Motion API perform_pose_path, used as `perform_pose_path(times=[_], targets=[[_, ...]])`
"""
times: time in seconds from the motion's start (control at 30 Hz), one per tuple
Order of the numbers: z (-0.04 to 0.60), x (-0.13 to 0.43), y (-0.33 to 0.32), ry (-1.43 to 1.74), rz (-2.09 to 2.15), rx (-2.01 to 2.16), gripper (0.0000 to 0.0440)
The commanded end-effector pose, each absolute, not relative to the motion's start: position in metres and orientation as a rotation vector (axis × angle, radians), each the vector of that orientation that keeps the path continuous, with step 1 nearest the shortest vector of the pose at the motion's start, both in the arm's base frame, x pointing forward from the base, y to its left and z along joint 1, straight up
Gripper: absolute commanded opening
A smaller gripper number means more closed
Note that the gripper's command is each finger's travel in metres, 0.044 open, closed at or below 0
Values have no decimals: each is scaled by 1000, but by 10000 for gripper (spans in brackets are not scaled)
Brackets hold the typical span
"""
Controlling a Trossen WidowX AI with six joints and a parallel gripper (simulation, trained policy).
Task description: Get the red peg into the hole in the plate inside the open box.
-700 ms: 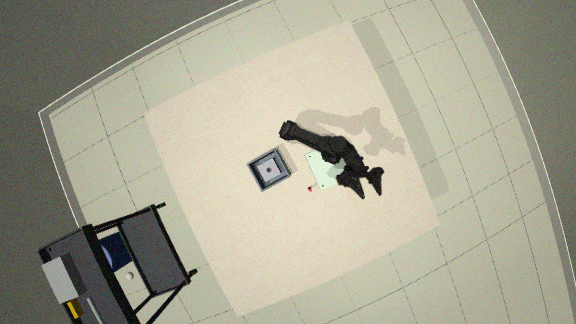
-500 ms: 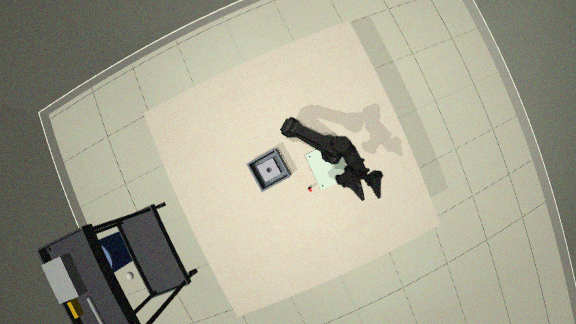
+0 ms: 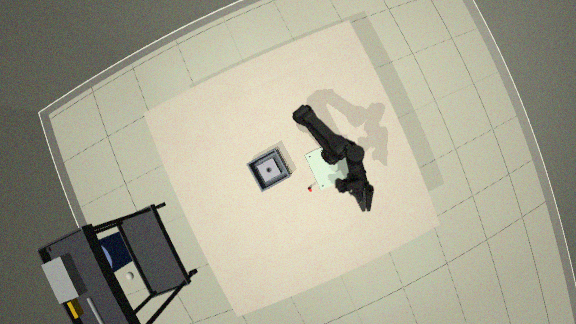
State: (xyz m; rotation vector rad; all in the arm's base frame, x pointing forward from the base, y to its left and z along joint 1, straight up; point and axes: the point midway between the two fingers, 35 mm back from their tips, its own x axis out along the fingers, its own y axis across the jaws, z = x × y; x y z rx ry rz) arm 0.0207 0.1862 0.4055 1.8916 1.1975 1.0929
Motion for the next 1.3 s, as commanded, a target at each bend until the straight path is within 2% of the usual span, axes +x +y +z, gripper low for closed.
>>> perform_pose_path(times=[0.0, 0.67, 1.27], targets=[[402, 27, 192, 1128, 1069, 1829, 440], [336, 100, 225, 830, 728, 1319, 440], [248, 176, 193, 890, 244, 914, 440]])
